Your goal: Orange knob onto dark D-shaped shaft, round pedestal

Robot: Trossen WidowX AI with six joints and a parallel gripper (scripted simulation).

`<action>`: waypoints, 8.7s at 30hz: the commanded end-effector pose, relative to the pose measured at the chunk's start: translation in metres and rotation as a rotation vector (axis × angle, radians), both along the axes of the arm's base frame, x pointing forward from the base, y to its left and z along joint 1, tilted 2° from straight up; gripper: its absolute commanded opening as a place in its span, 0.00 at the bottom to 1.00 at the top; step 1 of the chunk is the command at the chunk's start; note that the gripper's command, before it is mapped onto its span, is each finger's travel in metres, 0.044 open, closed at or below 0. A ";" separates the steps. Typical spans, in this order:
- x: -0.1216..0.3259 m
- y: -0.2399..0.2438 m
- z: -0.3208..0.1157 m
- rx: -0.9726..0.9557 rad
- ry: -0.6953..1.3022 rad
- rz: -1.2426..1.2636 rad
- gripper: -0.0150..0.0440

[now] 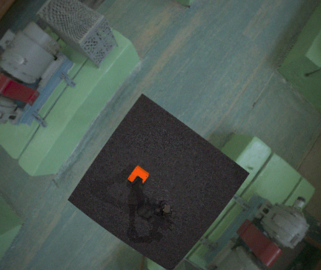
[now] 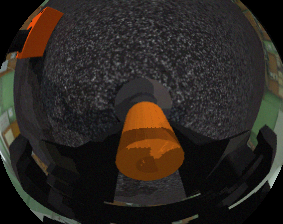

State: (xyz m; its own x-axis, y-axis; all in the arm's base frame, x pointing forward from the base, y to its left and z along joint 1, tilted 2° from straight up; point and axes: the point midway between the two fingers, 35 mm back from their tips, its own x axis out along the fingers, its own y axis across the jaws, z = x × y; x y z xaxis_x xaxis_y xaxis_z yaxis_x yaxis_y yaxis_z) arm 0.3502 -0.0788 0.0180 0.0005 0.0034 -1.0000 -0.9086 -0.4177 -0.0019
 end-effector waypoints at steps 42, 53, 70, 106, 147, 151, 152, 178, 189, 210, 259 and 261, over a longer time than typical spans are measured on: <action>0.001 0.000 0.000 -0.003 -0.005 0.214 0.25; 0.000 0.000 0.005 -0.003 -0.005 0.240 0.25; -0.001 0.001 0.000 -0.004 -0.005 0.424 0.25; 0.000 0.001 0.002 -0.004 -0.006 0.633 0.25; 0.002 -0.001 0.005 -0.002 -0.004 -0.240 0.25; 0.002 -0.001 0.004 -0.001 -0.004 -0.519 0.25; 0.002 -0.001 0.004 -0.001 -0.004 -0.589 0.25; -0.002 0.000 0.006 0.005 0.002 -2.289 0.25; 0.001 0.001 0.006 0.006 0.002 -2.299 0.25; -0.002 0.001 0.000 0.005 0.002 -2.299 0.25; 0.001 0.001 0.004 0.007 0.003 -2.508 0.25; 0.001 0.001 0.005 0.007 0.003 -2.517 0.25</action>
